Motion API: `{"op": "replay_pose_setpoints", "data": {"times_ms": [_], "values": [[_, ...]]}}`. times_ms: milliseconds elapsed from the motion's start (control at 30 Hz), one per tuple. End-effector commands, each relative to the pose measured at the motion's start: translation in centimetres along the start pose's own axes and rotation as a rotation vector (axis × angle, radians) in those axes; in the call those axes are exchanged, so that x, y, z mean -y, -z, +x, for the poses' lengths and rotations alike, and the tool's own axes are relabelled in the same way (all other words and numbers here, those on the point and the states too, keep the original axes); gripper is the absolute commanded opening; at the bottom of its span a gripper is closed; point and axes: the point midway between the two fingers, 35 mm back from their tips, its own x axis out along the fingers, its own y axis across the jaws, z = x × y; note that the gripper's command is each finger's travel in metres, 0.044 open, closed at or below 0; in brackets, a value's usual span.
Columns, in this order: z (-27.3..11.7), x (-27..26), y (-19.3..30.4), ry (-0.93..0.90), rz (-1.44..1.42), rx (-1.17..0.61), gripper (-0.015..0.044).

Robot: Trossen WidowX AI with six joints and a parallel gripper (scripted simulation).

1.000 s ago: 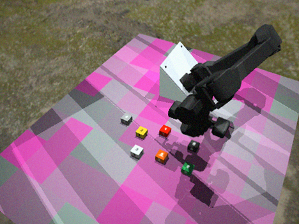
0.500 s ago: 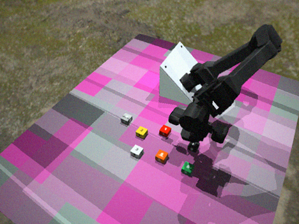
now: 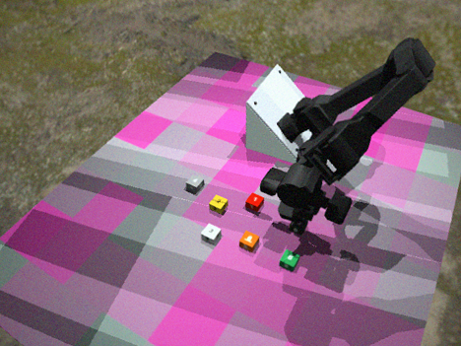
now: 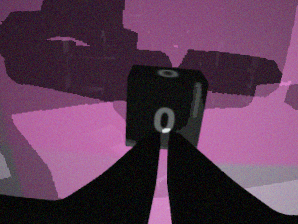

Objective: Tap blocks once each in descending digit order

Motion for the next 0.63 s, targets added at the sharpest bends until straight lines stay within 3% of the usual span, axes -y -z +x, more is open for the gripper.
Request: {"op": "replay_pose_setpoints", "data": {"times_ms": [0, 100, 433, 567, 600], "values": [[-2.1, 0.0, -0.1, -0.004, -0.003, 0.008, 0.0020], [-2.3, 0.0, -0.1, -0.005, -0.002, 0.008, 0.0020], [-9.9, -5.9, -1.5, -0.004, -0.003, 0.008, 0.0283], [-10.4, -6.4, -1.4, -0.004, -0.003, 0.008, 0.0387], [-10.4, -6.4, -1.4, -0.004, -0.003, 0.008, 0.0387]]}}
